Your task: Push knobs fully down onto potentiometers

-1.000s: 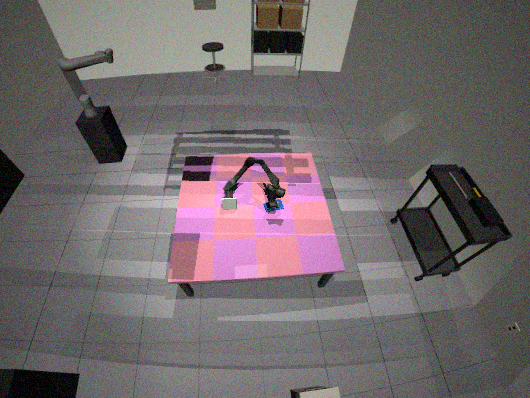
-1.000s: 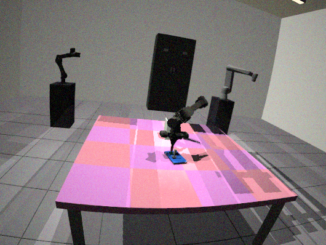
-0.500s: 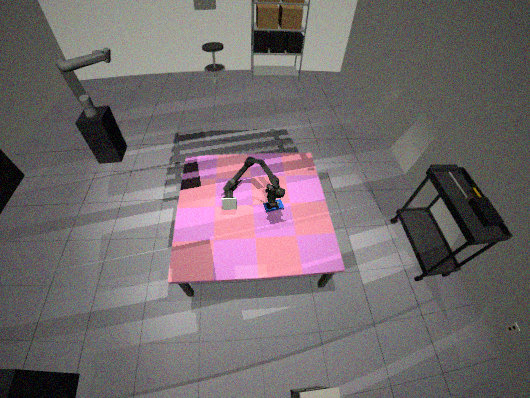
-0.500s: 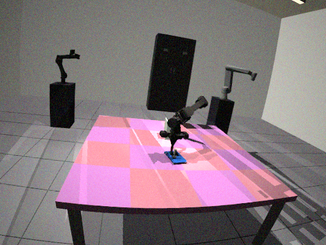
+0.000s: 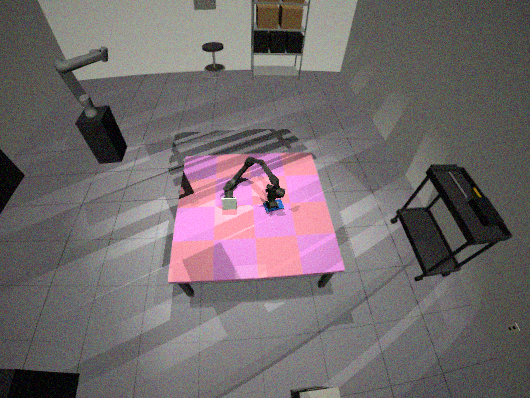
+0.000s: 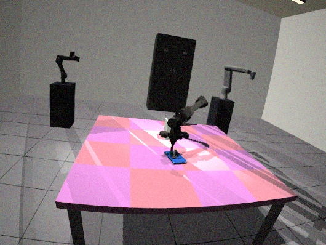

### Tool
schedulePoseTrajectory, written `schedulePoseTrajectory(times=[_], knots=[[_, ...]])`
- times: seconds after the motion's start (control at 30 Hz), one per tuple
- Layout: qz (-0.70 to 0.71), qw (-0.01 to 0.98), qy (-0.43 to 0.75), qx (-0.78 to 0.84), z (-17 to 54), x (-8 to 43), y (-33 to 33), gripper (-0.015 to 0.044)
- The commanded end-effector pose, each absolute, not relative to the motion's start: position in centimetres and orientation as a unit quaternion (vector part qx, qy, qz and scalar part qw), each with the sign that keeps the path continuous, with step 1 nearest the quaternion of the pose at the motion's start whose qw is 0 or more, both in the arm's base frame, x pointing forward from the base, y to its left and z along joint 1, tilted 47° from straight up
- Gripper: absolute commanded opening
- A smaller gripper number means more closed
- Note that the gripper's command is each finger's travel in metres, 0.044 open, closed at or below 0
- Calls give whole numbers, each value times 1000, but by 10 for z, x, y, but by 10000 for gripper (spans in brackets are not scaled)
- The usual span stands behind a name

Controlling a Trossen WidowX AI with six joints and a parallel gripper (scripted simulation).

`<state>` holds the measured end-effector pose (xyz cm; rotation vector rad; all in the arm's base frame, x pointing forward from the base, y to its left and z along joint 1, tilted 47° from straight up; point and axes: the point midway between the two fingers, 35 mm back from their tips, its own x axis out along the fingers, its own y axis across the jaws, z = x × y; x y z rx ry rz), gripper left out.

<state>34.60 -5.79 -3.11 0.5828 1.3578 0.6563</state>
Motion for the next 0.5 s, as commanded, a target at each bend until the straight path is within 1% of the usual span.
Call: schedulePoseTrajectory(times=[0.0,0.47], knots=[[295,689,608,261,-34,347,-54,0],[295,689,608,261,-35,347,-53,0]])
